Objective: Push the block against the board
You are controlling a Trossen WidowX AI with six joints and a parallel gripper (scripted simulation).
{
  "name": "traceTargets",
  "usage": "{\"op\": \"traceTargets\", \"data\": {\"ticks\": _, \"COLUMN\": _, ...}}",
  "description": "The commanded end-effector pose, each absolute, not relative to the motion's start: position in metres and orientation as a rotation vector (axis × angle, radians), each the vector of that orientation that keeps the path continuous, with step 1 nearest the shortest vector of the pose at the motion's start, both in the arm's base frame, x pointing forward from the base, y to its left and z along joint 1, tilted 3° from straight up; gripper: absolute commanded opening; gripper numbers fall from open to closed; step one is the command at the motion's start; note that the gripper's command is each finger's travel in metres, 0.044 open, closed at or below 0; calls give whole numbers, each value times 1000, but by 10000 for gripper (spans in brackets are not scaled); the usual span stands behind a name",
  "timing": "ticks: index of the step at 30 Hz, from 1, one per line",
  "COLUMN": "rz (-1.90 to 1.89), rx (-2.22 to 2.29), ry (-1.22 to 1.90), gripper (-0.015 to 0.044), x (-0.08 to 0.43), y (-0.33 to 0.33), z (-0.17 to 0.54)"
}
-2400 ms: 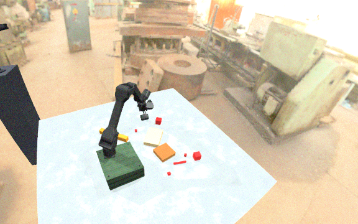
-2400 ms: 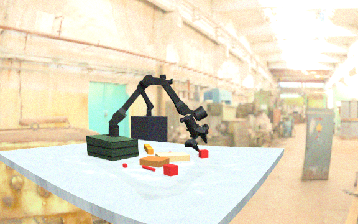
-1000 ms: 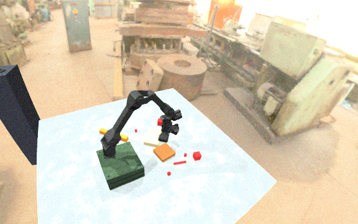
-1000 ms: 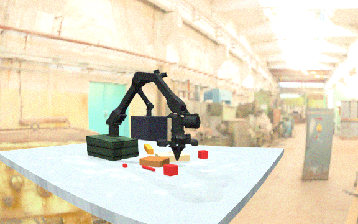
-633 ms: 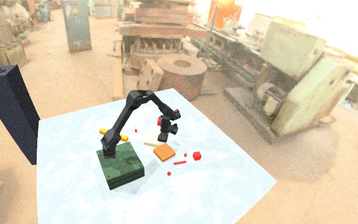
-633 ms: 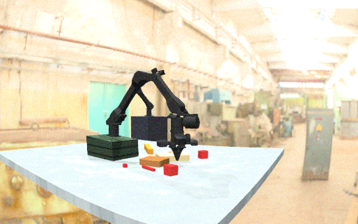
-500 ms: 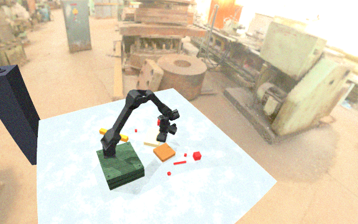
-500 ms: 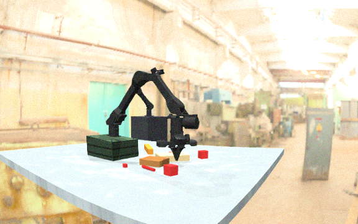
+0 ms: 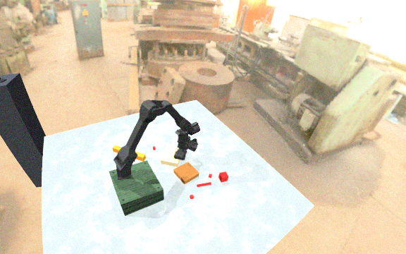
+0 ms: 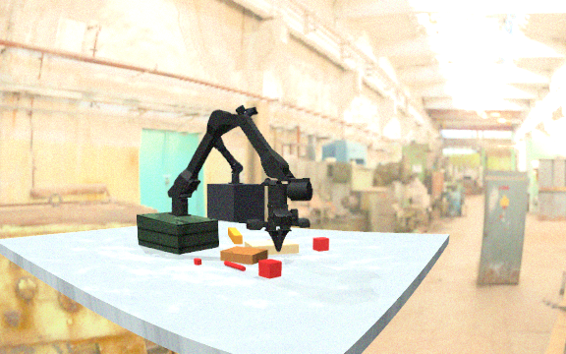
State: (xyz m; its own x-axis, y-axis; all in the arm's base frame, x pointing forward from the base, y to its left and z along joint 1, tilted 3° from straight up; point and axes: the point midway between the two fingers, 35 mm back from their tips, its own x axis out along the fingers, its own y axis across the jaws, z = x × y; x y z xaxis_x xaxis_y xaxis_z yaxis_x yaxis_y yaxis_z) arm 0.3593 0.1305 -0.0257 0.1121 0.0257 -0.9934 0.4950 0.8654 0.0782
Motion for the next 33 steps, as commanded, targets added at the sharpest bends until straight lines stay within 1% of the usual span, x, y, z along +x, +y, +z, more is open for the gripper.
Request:
{"op": "traceTargets", "data": {"ticks": 1, "rz": -363, "rx": 440, "ry": 1457, "gripper": 0, "x": 345, "y": 136, "z": -32}}
{"op": "traceTargets", "data": {"ticks": 9, "rz": -363, "rx": 440, "ry": 1458, "gripper": 0, "x": 335, "y": 141, "z": -33}}
{"op": "traceTargets", "data": {"ticks": 33, "rz": -363, "rx": 440, "ry": 1458, "gripper": 0, "x": 334, "y": 141, "z": -33}}
